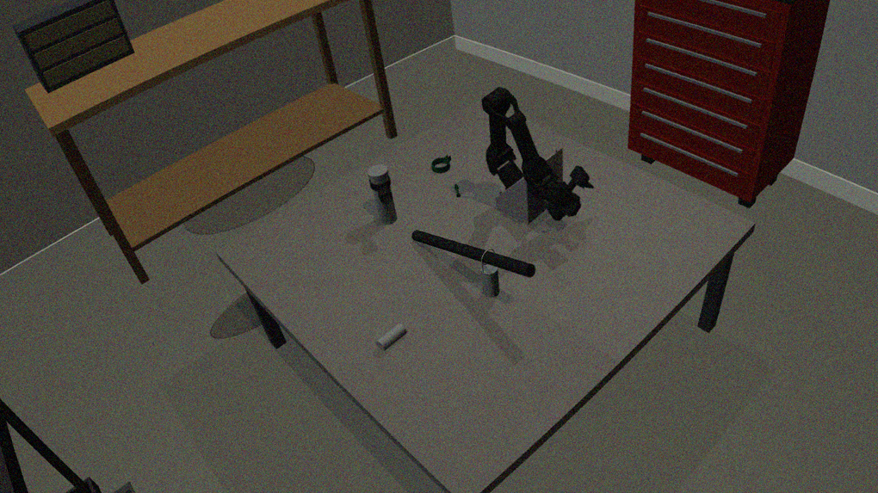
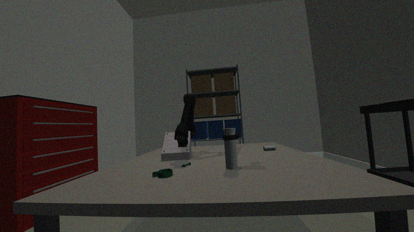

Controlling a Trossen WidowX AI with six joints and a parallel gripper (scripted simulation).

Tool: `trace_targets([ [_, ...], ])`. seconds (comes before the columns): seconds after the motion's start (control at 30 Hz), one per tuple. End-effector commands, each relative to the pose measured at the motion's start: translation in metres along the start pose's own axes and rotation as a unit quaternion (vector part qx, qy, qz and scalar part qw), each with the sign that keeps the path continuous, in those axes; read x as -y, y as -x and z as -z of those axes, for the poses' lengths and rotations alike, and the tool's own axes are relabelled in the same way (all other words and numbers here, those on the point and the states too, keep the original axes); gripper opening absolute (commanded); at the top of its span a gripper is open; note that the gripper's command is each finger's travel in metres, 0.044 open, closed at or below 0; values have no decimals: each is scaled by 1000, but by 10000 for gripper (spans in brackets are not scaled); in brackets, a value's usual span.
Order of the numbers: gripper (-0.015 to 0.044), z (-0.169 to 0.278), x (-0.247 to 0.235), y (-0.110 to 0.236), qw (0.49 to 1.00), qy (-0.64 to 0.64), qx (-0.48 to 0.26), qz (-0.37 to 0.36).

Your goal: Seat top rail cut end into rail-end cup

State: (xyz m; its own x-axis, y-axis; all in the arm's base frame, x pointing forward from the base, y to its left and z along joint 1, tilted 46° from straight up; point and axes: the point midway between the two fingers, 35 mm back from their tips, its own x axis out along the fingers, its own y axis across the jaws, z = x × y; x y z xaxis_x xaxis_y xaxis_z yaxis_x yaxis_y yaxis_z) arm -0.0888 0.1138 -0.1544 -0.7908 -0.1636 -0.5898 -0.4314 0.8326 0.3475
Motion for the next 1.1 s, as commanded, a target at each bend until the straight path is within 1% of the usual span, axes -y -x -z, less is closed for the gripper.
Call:
trace_targets([
  [0.0, 426, -1, 0, 1, 1000, -1, 3, 2],
  [0.03, 440, -6, -1, 4, 1000, -2, 11, 7],
  [0.13, 440, -29, -3, 22, 998, -13, 57, 39],
  [0.27, 440, -58, -4, 55, 988, -35, 123, 84],
  [0.43, 440, -85, -2, 107, 966, -67, 204, 141],
  [0.6, 440, -100, 4, 169, 933, -108, 281, 198],
  [0.83, 440, -95, 22, 262, 871, -171, 375, 268],
  [1.07, 440, -59, 46, 356, 787, -248, 450, 341],
])
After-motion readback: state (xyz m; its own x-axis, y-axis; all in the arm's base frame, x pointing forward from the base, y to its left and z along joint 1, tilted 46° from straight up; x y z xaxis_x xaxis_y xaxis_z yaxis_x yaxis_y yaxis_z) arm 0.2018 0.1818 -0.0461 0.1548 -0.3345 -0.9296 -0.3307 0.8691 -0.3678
